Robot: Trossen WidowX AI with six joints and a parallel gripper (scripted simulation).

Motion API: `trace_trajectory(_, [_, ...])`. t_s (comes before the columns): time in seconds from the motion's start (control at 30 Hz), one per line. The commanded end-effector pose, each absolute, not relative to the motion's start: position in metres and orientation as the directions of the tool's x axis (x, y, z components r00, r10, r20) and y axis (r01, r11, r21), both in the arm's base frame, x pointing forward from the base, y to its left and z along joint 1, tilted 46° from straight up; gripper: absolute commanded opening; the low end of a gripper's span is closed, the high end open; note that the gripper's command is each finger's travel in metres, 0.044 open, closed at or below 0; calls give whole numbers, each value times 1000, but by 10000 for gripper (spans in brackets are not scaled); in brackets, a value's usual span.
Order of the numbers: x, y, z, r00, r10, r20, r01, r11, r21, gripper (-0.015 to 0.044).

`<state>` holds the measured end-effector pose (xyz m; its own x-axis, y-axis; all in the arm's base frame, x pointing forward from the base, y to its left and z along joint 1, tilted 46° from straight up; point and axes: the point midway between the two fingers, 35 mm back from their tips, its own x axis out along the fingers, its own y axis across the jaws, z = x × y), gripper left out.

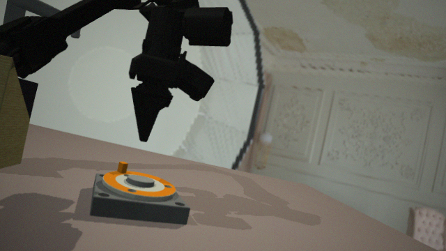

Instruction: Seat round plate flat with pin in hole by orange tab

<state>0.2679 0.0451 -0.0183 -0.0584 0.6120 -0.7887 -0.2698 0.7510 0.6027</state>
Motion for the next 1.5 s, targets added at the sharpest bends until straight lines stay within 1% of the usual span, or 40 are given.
trace_trajectory(0.0, [231,42,-16,-130,689,-713,-138,700,701,0])
trace_trajectory(0.2, [229,44,-18,-133,695,-707,-127,695,707,0])
trace_trajectory(0.57, [222,76,-49,-134,697,-705,-127,693,710,0])
trace_trajectory(1.47, [237,96,-31,-133,698,-704,-127,692,711,0])
